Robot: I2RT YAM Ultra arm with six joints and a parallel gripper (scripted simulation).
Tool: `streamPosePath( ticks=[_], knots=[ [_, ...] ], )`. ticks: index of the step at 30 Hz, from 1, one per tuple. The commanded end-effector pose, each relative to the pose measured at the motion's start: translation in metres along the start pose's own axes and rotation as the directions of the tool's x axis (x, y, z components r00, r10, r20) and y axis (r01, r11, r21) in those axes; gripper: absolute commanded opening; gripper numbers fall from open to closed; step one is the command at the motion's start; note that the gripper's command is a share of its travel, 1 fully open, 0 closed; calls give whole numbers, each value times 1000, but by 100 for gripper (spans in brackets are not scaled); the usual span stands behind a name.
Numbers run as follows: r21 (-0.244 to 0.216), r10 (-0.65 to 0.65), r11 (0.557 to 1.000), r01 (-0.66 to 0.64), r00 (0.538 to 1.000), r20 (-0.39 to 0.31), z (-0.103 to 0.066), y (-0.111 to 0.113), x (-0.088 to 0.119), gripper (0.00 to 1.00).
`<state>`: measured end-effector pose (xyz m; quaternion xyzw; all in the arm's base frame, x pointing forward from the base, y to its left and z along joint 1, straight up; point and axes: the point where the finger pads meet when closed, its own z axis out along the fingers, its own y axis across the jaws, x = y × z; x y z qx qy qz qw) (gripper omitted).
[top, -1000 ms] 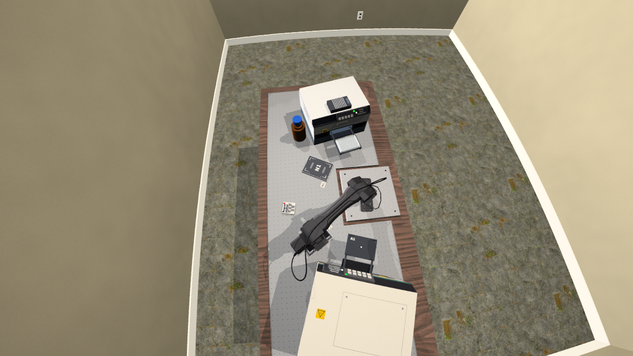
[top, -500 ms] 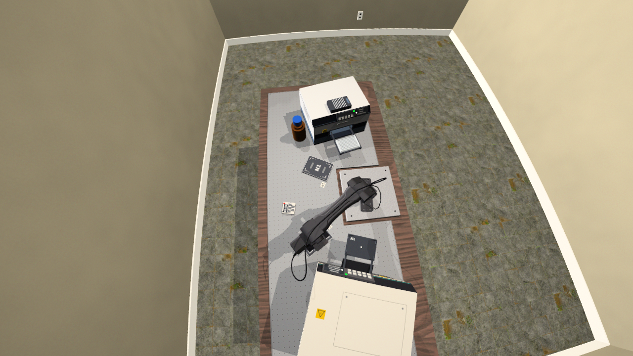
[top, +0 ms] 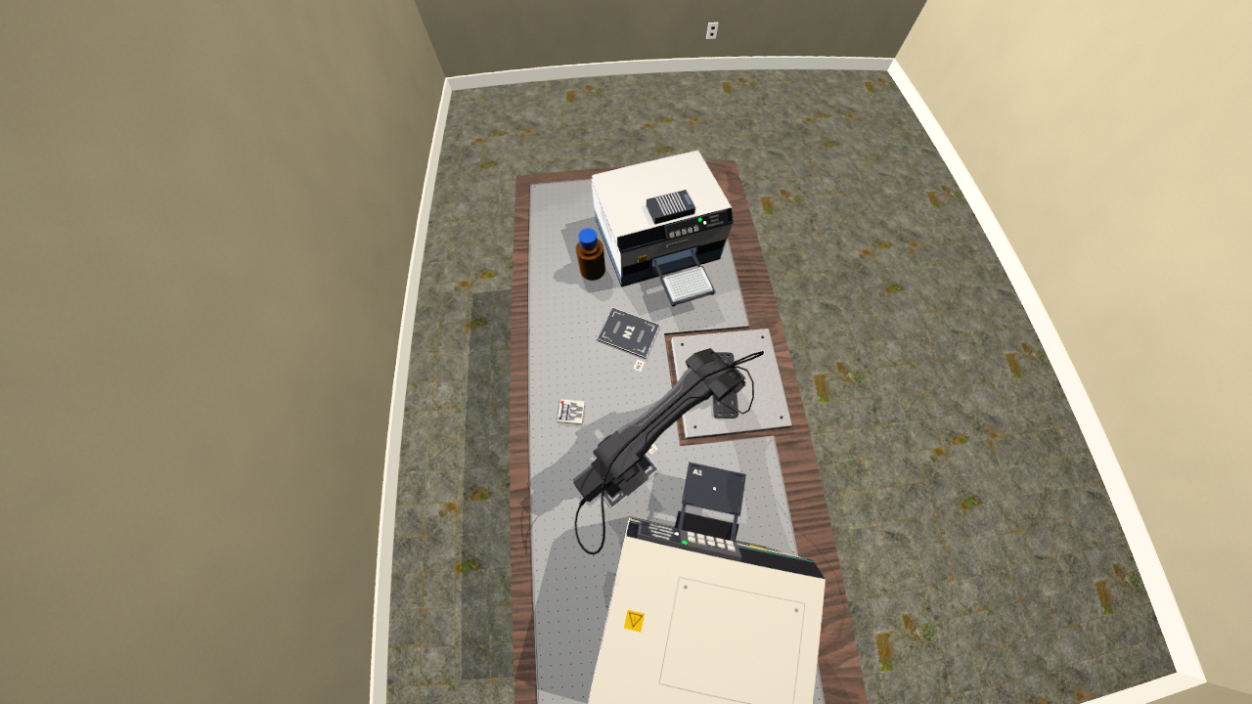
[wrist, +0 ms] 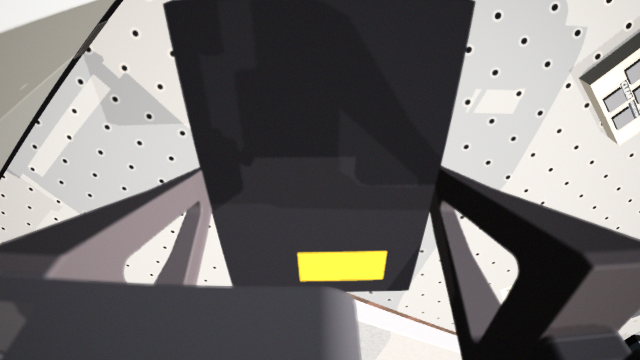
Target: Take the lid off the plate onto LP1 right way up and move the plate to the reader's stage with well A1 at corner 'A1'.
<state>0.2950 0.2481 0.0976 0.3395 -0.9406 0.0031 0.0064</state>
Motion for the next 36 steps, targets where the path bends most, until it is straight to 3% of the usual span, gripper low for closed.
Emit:
streamPosePath(
  ticks=[1,6,7,9,15,23,24,28,36],
  knots=[
    [0,-7,1000,7,1000,20,4,-1,-3,85],
    [0,-9,1000,9,1000,8,12,-1,-3,85],
    [1,-9,1000,9,998,60,-2,0,-12,85],
    [0,-11,1000,11,1000,24,10,0,-4,85],
    [0,-15,1000,15,1000,8,25,1,-3,85],
    [0,-19,1000,19,1000,12,31,3,-4,85],
    [1,-19,1000,19,999,40,25,3,-11,85],
    [0,-22,1000,22,1000,5,41,4,-3,85],
    [1,-26,1000,26,1000,11,49,5,-4,85]
  ],
)
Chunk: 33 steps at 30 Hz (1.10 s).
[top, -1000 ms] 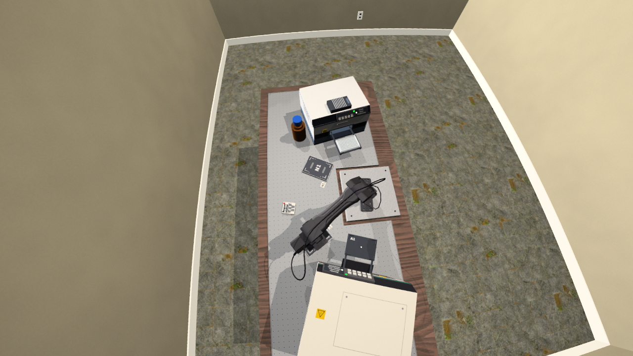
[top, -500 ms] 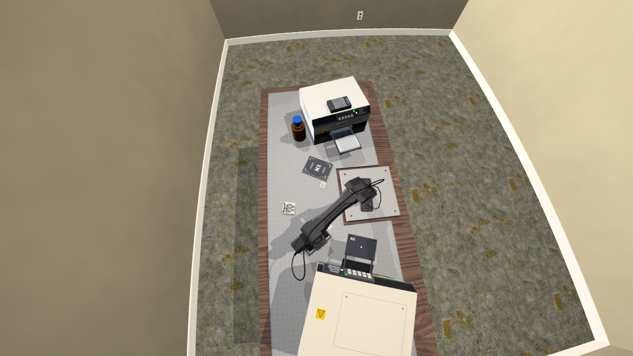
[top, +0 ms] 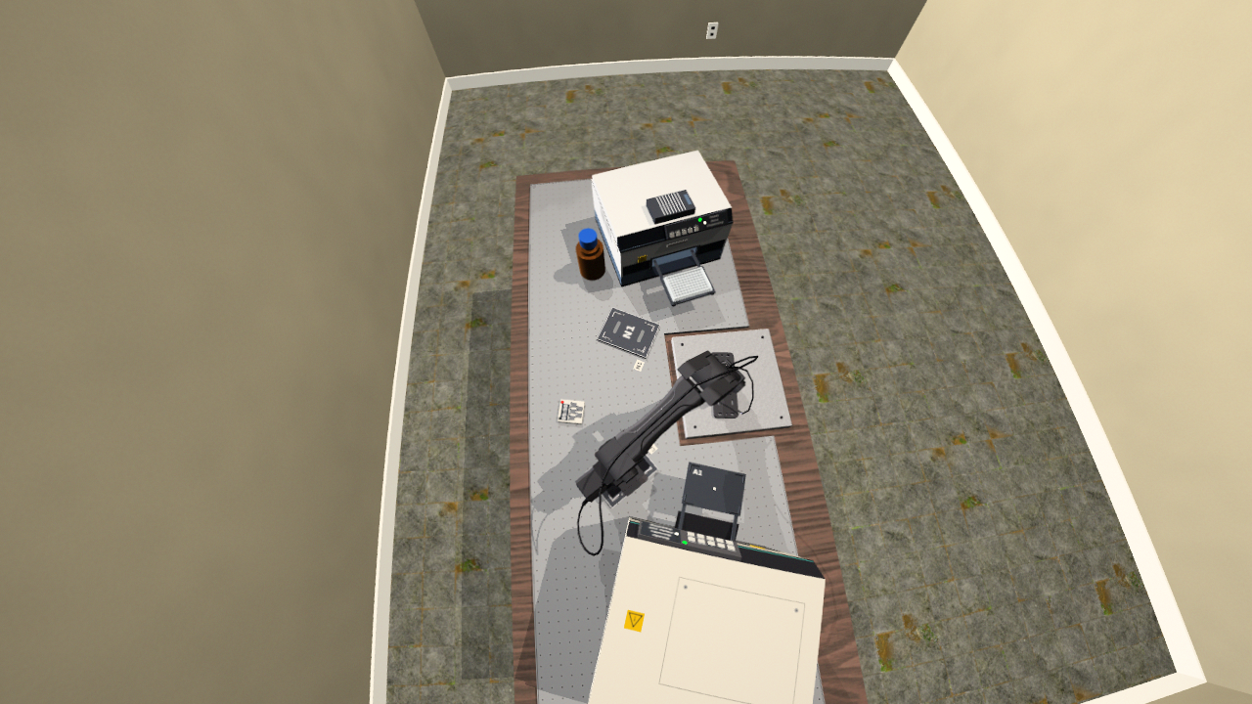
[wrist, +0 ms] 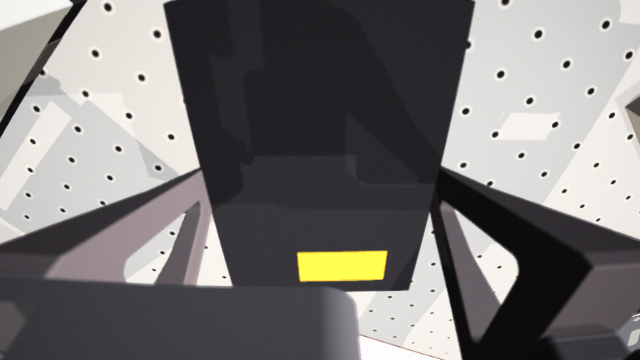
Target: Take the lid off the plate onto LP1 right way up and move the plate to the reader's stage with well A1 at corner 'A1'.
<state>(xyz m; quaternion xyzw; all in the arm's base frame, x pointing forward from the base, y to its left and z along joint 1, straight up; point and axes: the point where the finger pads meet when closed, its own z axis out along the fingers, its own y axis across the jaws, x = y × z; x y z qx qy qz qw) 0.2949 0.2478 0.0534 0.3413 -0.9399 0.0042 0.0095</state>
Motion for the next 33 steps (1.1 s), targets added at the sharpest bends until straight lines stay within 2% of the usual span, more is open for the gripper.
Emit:
streamPosePath(
  ticks=[1,4,5,7,12,16,19,21,22,28,33],
  knots=[
    [1,-22,1000,22,1000,14,8,5,-4,85],
    [1,-23,1000,22,1000,13,9,5,-3,85],
    [1,-22,1000,22,997,72,-8,5,-14,85],
    [1,-23,1000,23,999,29,7,5,-5,85],
    [1,-24,1000,24,1000,8,22,6,-3,85],
    [1,-24,1000,24,999,44,16,6,-10,85],
    [1,-25,1000,25,1000,9,31,6,-3,85],
    [1,-25,1000,25,1000,9,31,6,-3,85],
    [1,-25,1000,25,999,35,23,6,-7,85],
    [1,-26,1000,26,1000,8,41,6,-3,85],
    [1,-26,1000,26,998,63,28,7,-16,85]
  ],
)
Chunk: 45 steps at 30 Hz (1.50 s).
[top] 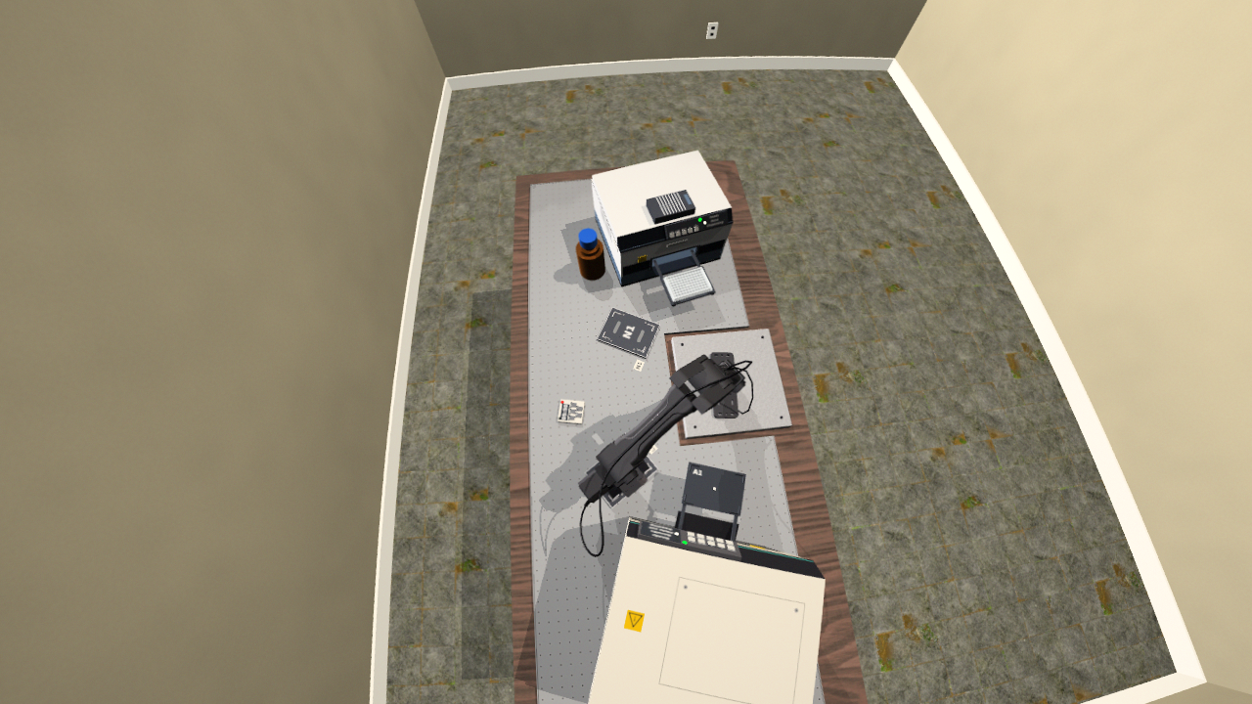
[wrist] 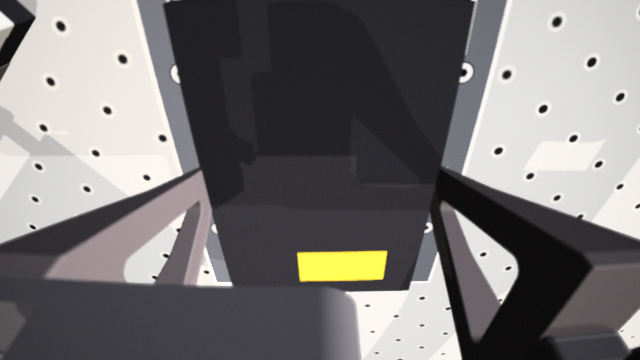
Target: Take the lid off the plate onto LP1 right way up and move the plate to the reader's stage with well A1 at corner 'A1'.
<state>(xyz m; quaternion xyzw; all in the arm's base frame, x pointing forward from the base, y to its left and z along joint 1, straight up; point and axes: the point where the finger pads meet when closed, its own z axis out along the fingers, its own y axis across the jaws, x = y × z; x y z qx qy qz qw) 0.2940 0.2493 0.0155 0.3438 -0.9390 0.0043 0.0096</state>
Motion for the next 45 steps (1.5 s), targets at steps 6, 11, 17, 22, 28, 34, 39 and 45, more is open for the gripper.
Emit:
streamPosePath(
  ticks=[6,11,17,22,28,34,39,45],
  knots=[
    [0,-4,1000,4,999,35,-5,1,-7,85],
    [1,-11,1000,11,997,71,-14,1,-14,85],
    [1,-8,1000,8,999,48,-9,-1,-5,85],
    [1,-6,1000,6,999,49,-12,-1,-6,85],
    [1,-3,1000,3,999,41,-9,-2,-2,85],
    [0,-1,1000,1,999,35,-7,-1,-5,85],
    [0,-1,1000,1,999,35,-7,-1,-4,85],
    [0,0,1000,0,999,35,-7,-1,-4,85]
  ],
)
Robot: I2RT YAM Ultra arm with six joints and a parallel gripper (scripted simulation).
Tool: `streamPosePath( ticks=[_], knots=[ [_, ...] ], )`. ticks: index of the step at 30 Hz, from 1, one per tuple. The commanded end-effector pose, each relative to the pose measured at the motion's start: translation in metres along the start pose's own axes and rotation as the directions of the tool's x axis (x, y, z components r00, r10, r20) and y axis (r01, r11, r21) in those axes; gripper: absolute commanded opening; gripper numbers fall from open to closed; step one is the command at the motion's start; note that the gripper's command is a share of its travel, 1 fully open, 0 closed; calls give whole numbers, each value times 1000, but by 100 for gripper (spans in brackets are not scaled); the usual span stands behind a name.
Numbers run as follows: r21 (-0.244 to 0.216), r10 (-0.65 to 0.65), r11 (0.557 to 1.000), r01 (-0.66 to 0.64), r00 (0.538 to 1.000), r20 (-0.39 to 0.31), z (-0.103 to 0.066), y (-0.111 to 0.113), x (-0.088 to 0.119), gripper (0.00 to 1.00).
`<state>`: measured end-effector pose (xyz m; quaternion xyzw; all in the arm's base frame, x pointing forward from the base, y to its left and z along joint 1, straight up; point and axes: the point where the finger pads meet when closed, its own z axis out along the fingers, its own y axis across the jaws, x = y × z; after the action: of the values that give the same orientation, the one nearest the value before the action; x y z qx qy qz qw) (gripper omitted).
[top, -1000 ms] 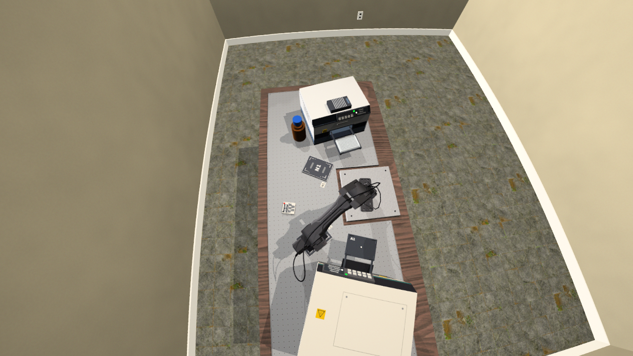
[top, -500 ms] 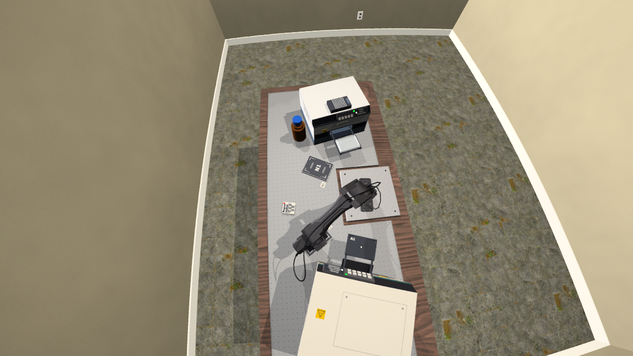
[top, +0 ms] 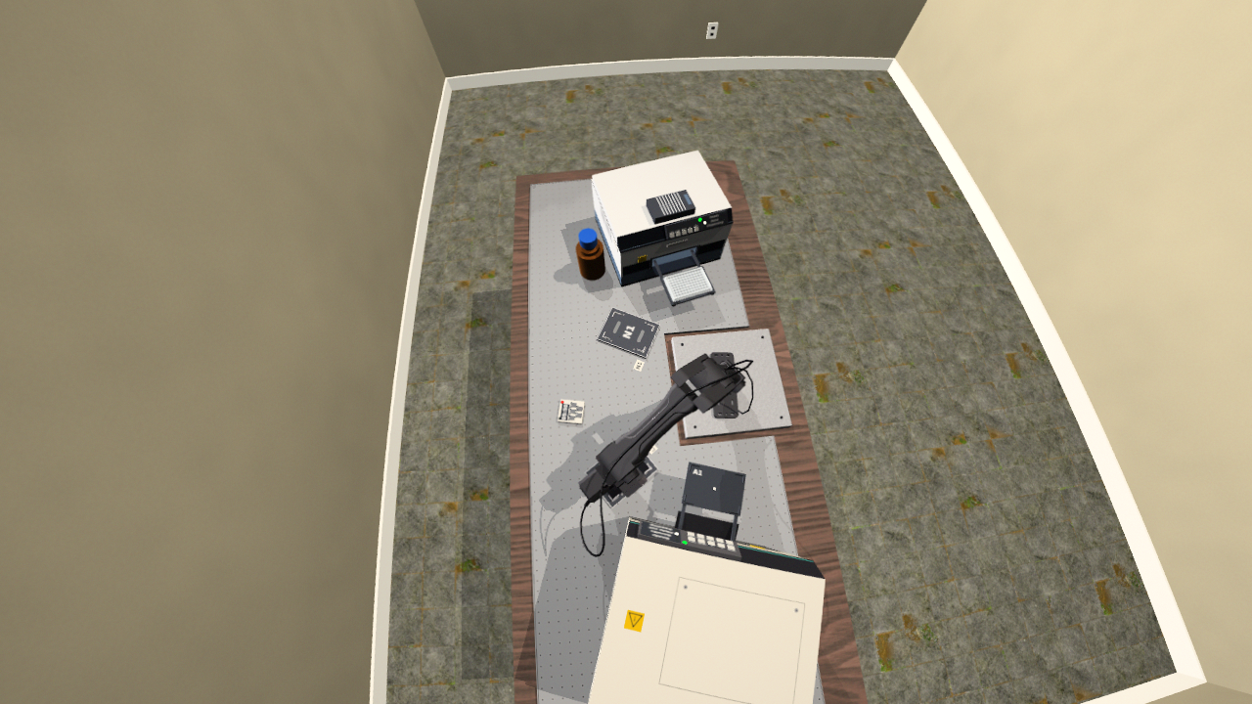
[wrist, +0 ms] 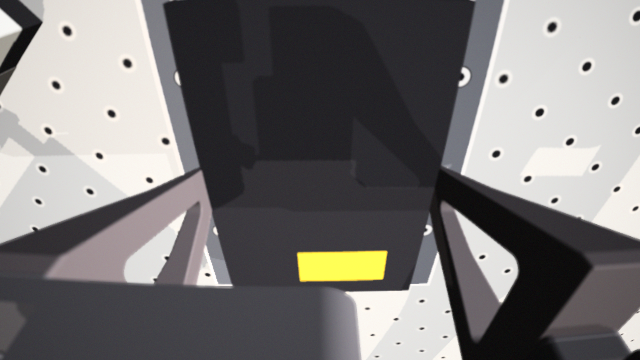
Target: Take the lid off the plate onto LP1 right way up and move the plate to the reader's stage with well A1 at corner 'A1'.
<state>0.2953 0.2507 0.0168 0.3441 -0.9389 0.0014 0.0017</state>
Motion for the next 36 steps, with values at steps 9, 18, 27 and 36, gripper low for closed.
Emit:
streamPosePath(
  ticks=[9,18,27,36],
  knots=[
    [0,5,1000,-5,1000,9,3,-6,2,85],
    [1,7,1000,-7,1000,28,1,-6,-6,85],
    [0,8,1000,-8,1000,13,9,-6,-2,85],
    [0,3,1000,-3,1000,18,4,-2,-2,85]
  ],
)
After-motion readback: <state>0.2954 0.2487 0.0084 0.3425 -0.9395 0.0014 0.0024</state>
